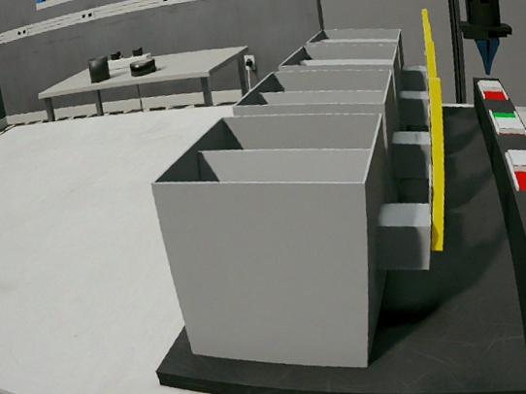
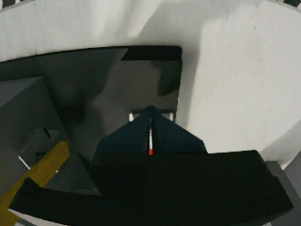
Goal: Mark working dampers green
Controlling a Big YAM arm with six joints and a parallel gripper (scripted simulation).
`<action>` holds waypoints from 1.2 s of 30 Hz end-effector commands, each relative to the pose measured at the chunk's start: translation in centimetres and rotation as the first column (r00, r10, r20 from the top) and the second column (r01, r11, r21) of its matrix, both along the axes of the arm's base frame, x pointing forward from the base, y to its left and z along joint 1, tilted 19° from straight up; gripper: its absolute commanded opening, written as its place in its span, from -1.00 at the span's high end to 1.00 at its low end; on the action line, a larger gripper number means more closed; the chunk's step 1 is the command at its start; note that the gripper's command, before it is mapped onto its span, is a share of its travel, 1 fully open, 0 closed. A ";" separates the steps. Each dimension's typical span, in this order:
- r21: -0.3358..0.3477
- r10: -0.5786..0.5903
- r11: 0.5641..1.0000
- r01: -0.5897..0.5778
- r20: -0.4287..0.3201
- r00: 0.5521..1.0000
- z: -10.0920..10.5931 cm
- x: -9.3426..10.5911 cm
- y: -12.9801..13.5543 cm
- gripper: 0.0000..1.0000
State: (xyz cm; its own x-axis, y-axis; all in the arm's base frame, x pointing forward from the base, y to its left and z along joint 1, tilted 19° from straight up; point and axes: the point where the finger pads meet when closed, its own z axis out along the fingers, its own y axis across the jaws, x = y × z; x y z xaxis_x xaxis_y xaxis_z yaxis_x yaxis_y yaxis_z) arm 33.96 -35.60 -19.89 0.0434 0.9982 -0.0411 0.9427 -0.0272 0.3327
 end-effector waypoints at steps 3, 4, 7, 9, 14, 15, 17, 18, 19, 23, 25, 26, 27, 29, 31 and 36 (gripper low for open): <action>-0.001 -0.004 1.000 0.004 -0.001 1.000 -0.9 0.4 -0.2 1.00; -0.003 -0.005 1.000 0.005 0.000 1.000 -1.0 0.4 -0.2 1.00; -0.003 -0.001 1.000 0.001 0.000 1.000 -1.2 0.6 -0.1 1.00; -0.003 0.000 1.000 0.000 0.000 1.000 -1.3 0.7 0.0 1.00; -0.001 -0.003 1.000 0.003 -0.001 1.000 -1.6 0.6 -0.1 1.00; -0.001 -0.003 1.000 0.003 -0.002 1.000 -1.7 0.6 0.0 1.00; 0.000 -0.001 1.000 0.001 -0.002 1.000 -1.7 0.6 0.0 1.00; 0.000 -0.001 1.000 0.001 -0.002 1.000 -1.7 0.6 0.0 1.00; 0.000 -0.001 1.000 0.001 -0.002 1.000 -1.7 0.6 0.0 1.00; -0.001 0.000 1.000 0.000 -0.001 1.000 -1.7 0.7 0.0 1.00; -0.001 -0.001 1.000 0.001 -0.001 1.000 -1.7 0.7 0.0 1.00; -0.001 -0.001 1.000 0.001 -0.001 1.000 -1.7 0.7 0.0 1.00; -0.001 -0.001 1.000 0.001 -0.001 1.000 -1.7 0.7 0.0 1.00; -0.001 -0.001 1.000 0.001 -0.001 1.000 -1.7 0.7 0.0 1.00; -0.001 -0.001 1.000 0.001 -0.001 1.000 -1.7 0.7 0.0 1.00; -0.001 -0.001 1.000 0.001 -0.001 1.000 -1.7 0.7 0.0 1.00</action>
State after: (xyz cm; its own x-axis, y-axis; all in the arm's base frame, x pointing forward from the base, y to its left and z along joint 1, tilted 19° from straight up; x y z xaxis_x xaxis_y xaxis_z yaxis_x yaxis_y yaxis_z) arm 34.16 -35.52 -20.95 0.0430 0.9984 -0.0369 0.9437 -0.0285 0.3297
